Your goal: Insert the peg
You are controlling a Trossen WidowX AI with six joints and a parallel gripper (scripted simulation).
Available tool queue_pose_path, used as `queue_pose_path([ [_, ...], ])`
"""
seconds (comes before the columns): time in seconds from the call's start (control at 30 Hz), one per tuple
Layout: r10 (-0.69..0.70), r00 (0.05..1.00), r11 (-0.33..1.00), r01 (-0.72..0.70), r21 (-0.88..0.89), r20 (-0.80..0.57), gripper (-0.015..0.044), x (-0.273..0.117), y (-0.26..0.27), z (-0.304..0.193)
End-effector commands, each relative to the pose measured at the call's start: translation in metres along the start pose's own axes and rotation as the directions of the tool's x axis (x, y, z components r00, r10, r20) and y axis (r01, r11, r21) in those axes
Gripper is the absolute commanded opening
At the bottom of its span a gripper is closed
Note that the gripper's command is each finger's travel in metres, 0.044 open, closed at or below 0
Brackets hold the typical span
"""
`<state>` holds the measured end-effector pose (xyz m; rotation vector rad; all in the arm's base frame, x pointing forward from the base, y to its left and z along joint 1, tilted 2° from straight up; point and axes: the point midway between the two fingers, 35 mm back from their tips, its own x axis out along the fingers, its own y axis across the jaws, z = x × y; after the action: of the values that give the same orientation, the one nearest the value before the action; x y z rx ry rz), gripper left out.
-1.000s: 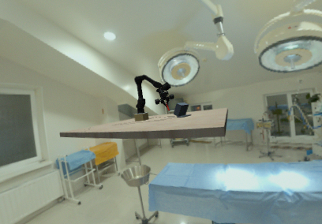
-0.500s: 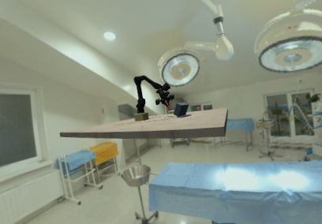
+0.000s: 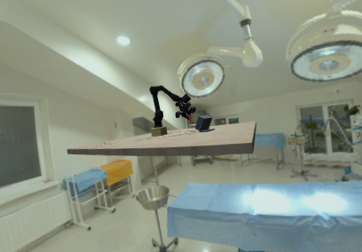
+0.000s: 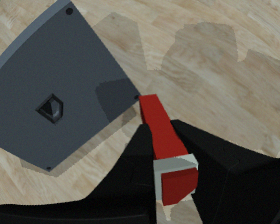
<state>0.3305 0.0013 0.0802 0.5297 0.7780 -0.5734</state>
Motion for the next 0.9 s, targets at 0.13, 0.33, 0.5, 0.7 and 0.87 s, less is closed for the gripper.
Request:
queue_pose_path([
  [0.13,0.027,0.999,0.997,-0.024,-0.067,0.04,0.0,-0.004,0.003,-0.007],
  [0.33,0.051,0.997,0.993,-0.044,-0.108,0.066,0.0,-0.007,0.006,-0.011],
  [0.5,0.072,0.994,0.988,-0.059,-0.142,0.087,0.0,-0.009,0.008,-0.014],
  [0.7,0.097,0.989,0.981,-0.075,-0.181,0.112,0.0,-0.013,0.011,-0.018],
  [0.87,0.117,0.984,0.973,-0.088,-0.213,0.132,0.0,-0.016,0.013,-0.021],
])
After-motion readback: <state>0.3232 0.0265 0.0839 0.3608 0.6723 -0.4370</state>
